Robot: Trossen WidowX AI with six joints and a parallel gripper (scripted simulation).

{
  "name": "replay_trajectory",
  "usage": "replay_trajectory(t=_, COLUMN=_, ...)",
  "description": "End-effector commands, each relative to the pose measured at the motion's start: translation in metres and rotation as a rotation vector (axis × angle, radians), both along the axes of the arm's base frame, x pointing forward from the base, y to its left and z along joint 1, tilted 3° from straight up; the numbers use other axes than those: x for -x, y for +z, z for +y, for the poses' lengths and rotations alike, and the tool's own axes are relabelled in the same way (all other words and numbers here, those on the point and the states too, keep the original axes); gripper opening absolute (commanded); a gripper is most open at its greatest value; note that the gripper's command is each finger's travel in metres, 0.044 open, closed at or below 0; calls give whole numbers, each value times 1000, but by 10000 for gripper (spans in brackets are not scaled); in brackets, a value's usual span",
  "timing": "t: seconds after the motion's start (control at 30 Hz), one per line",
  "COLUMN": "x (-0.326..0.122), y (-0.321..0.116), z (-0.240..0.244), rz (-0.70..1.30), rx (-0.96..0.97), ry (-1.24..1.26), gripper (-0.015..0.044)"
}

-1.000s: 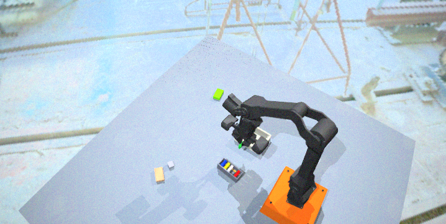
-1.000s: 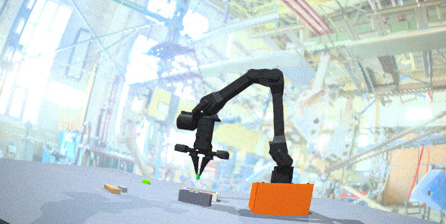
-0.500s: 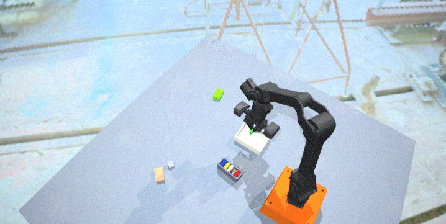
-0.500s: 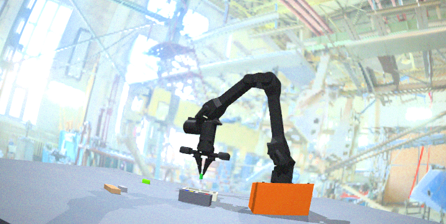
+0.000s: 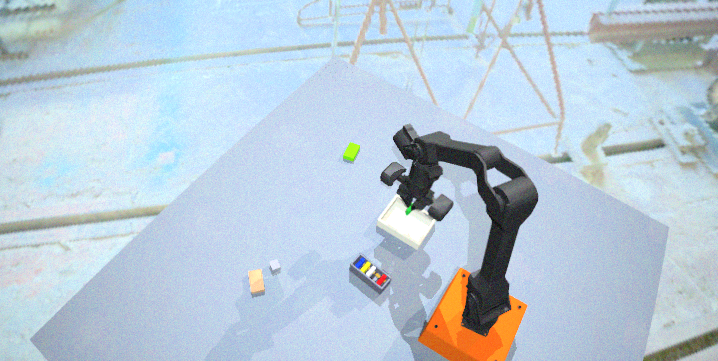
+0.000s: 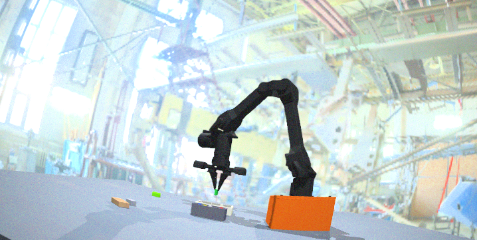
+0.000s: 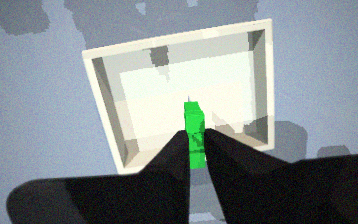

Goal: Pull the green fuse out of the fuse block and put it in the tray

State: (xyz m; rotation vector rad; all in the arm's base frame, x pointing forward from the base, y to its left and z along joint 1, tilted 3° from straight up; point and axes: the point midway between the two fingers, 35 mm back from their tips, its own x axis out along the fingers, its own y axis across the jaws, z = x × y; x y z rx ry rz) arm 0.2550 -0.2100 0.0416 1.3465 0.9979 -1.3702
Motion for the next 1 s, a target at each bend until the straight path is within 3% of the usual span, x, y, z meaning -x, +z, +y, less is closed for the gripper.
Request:
replay_trajectory(t=0.0, x=0, y=-8, z=0, rz=3, rx=-6, ry=4, gripper=0)
replay_trajectory(t=0.53, x=0, y=-30, z=-1, rz=3, rx=-6, ry=4, gripper=0)
replay_trajectory(t=0.97, x=0, y=-23, z=-1, rz=3, rx=-2, ry=0, gripper=330)
